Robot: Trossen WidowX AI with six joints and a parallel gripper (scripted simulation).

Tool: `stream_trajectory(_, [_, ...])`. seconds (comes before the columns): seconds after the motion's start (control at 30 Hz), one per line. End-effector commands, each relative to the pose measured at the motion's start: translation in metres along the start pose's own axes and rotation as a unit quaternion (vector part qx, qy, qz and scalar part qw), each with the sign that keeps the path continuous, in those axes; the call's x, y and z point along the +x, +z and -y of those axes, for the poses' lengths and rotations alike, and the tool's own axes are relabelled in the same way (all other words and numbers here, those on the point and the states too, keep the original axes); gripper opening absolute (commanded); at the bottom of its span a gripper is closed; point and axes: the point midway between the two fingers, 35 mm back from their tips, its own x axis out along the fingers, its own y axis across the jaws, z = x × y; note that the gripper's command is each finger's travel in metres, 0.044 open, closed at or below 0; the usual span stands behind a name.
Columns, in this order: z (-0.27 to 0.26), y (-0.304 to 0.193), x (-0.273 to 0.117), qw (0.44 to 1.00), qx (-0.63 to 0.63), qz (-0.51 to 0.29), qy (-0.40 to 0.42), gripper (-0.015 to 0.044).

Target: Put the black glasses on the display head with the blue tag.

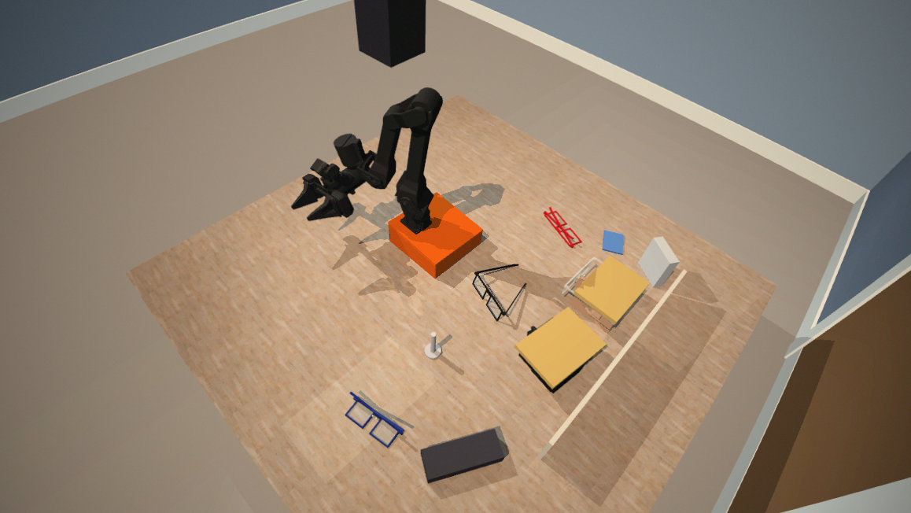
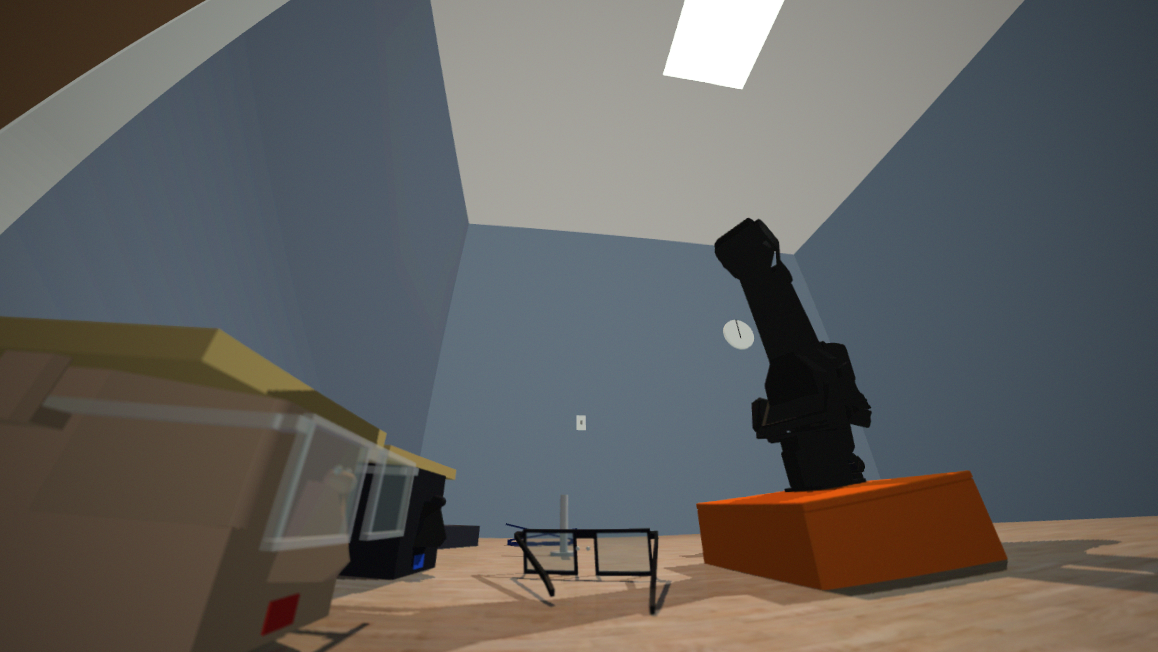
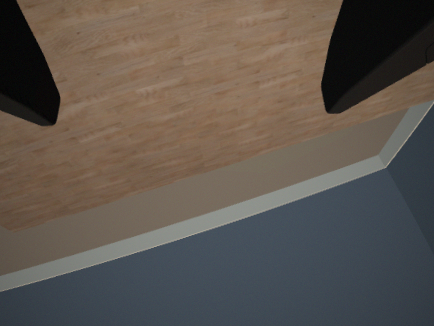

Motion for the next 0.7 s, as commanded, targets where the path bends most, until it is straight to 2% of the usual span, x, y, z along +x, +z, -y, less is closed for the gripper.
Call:
stream_trajectory(0.0, [0.000,0.000,0.000,1.000,0.000,0.000,0.000,0.0426])
stream_trajectory(0.23, [0.000,0.000,0.000,1.000,0.000,0.000,0.000,0.0440])
stream_trajectory(0.33, [-0.009,-0.004,0.013,1.000,0.011,-0.019,0.018,0.0361])
stream_trajectory(0.53, [-0.054,-0.028,0.057,0.989,0.044,-0.108,0.087,0.0204])
stream_trajectory(0.67, [-0.093,-0.048,0.078,0.975,0.052,-0.176,0.128,0.0200])
